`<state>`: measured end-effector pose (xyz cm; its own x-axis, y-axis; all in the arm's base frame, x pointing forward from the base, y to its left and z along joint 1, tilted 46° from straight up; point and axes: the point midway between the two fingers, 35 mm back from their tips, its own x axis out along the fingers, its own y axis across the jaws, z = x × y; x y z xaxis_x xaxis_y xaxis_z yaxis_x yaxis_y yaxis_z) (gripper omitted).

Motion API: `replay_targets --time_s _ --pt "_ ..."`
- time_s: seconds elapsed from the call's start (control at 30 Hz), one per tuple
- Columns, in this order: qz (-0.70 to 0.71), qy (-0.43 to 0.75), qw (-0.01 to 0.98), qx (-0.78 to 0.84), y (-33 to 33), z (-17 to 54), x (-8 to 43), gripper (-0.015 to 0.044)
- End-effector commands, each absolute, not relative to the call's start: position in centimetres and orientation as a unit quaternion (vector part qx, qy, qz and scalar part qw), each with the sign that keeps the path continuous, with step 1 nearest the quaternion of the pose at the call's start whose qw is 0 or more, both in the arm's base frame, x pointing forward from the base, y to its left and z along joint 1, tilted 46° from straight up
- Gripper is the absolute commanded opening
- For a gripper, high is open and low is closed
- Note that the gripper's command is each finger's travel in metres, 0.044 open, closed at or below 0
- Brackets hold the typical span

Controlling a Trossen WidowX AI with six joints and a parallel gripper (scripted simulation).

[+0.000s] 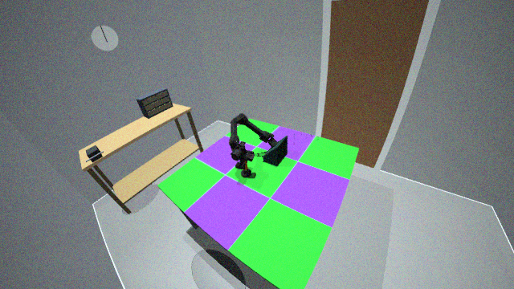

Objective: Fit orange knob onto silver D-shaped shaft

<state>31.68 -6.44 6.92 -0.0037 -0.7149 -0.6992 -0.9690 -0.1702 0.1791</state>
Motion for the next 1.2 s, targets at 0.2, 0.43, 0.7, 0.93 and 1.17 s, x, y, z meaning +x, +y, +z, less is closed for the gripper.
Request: replay_targets --time_s 0.2,0.43,0.7,0.93,1.17 --pt "0.392 0.588 0.131 -0.695 -6.55 6.93 32.08 0.0" --pt "0.392 0.588 0.131 -0.695 -6.61 6.79 32.0 0.0" --pt "0.392 0.588 0.131 -0.695 -6.61 6.74 31.75 0.0" --pt "0.392 0.588 0.131 -0.695 -6.68 6.74 31.55 0.0" --pt "0.392 0.588 0.131 -0.695 -6.72 6.72 31.63 0.0"
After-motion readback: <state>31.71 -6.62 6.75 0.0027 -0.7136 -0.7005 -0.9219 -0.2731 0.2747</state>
